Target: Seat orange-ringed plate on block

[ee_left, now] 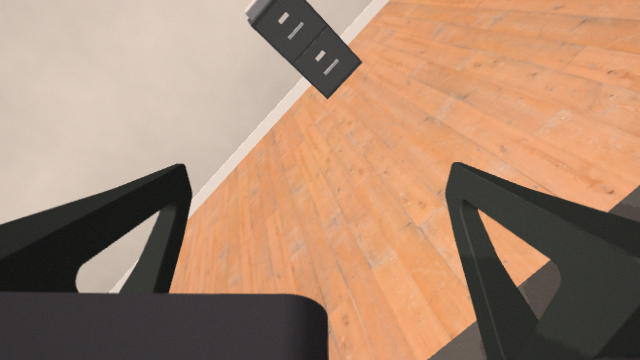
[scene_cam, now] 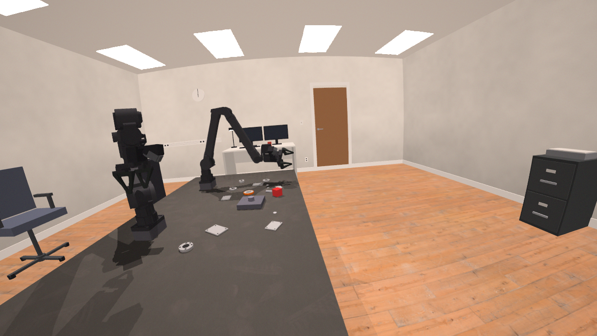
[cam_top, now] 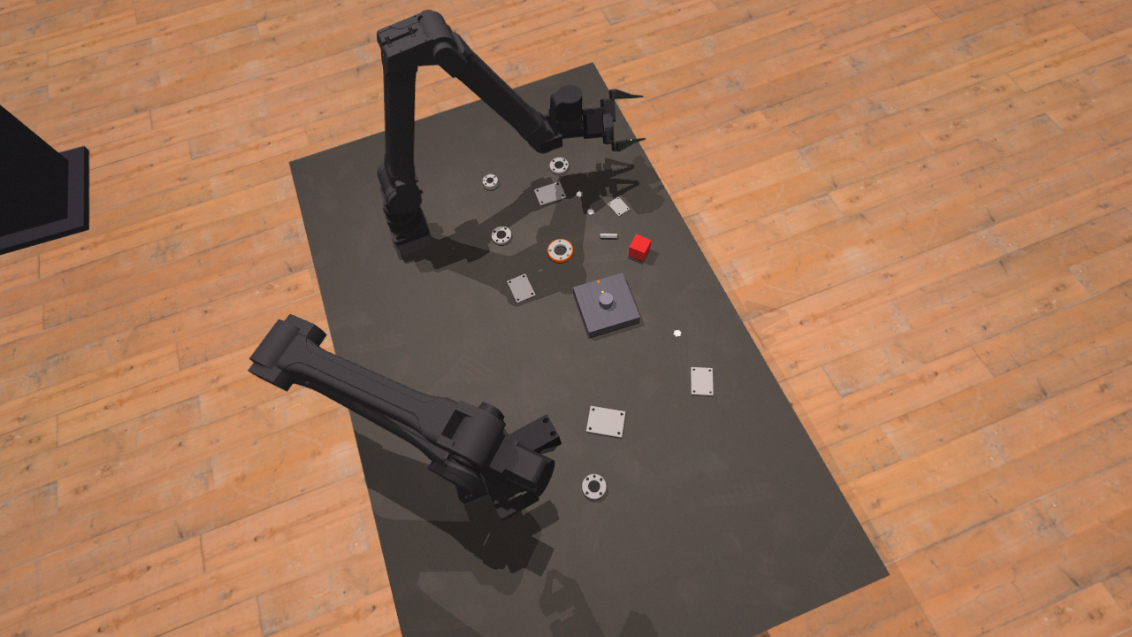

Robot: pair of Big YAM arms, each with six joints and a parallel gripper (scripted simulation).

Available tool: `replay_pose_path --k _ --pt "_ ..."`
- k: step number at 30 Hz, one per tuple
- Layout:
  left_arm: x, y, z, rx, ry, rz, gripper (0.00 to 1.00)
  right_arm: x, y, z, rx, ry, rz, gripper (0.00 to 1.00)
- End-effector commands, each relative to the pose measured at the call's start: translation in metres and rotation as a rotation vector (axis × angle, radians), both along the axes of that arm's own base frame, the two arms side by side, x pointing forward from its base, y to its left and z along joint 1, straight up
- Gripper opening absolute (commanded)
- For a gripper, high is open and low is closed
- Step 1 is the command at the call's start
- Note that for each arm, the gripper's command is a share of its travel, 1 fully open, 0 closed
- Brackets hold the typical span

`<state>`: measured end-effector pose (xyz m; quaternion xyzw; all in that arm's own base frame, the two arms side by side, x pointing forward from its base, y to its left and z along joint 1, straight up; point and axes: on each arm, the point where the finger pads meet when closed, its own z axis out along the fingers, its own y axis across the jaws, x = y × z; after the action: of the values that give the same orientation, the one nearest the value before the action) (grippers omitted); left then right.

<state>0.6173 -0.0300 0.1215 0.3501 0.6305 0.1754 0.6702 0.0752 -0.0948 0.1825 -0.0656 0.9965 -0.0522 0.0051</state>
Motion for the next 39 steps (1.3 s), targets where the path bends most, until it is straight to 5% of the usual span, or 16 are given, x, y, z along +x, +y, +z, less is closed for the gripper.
replay_pose_path --k 1,18,23,32,34,39 --pt "0.001 0.000 0.005 0.000 -0.011 0.000 1.00 0.001 -0.001 0.002 -0.004 -0.004 0.000 1.00" --pt "0.001 0.000 0.005 0.000 -0.011 0.000 1.00 0.001 -0.001 0.002 -0.004 -0.004 0.000 1.00" --pt "-0.019 -0.010 0.002 -0.039 0.050 -0.005 1.00 0.011 -0.002 -0.015 -0.008 -0.055 -0.114 1.00" --pt "-0.136 -0.029 -0.020 -0.165 0.363 0.053 1.00 0.075 -0.011 -0.069 0.008 -0.349 -0.406 1.00" --pt "-0.136 -0.029 -0.020 -0.165 0.363 0.053 1.00 0.075 -0.011 -0.069 0.008 -0.349 -0.406 1.00" --pt "-0.224 -0.043 -0.033 -0.257 0.583 0.105 1.00 0.108 -0.014 -0.098 0.020 -0.493 -0.530 1.00"
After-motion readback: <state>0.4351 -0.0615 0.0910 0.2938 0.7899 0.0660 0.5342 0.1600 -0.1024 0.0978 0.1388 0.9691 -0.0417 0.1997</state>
